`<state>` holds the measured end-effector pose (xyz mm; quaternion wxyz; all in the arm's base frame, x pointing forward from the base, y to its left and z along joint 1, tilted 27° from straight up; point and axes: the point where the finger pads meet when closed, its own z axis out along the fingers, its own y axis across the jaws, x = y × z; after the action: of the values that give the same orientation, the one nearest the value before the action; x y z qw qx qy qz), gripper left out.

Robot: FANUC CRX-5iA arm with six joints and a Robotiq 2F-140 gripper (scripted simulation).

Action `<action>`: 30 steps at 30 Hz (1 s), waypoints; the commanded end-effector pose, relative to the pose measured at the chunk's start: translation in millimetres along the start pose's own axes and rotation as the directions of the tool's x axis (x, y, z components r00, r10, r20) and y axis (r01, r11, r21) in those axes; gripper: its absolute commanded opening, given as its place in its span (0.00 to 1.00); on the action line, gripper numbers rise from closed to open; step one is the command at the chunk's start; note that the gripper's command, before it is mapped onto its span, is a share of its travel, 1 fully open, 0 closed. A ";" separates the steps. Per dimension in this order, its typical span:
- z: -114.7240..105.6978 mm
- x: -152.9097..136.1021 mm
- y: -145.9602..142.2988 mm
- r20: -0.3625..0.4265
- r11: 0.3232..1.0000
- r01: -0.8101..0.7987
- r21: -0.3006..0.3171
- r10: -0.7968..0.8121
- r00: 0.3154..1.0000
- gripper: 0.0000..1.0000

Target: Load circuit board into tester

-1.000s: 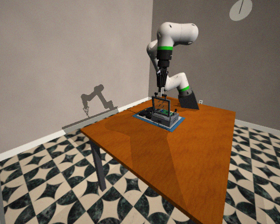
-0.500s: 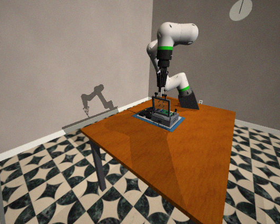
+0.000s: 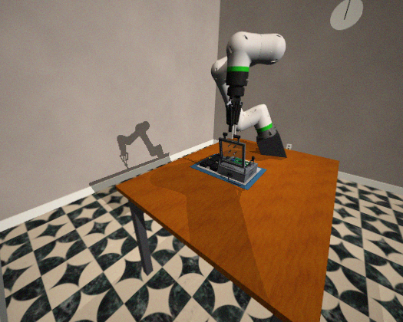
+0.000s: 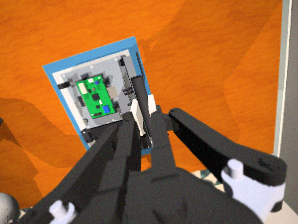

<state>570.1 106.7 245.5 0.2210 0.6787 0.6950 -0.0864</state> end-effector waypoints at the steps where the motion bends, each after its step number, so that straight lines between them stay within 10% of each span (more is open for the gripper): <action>1: -0.5 0.1 -1.5 0.000 1.000 0.000 0.000 0.000 1.000 0.00; 30: -3.6 0.1 -18.8 0.000 1.000 0.000 0.000 0.000 1.000 0.00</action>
<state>553.7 107.1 245.7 0.2213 0.6786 0.6951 -0.0860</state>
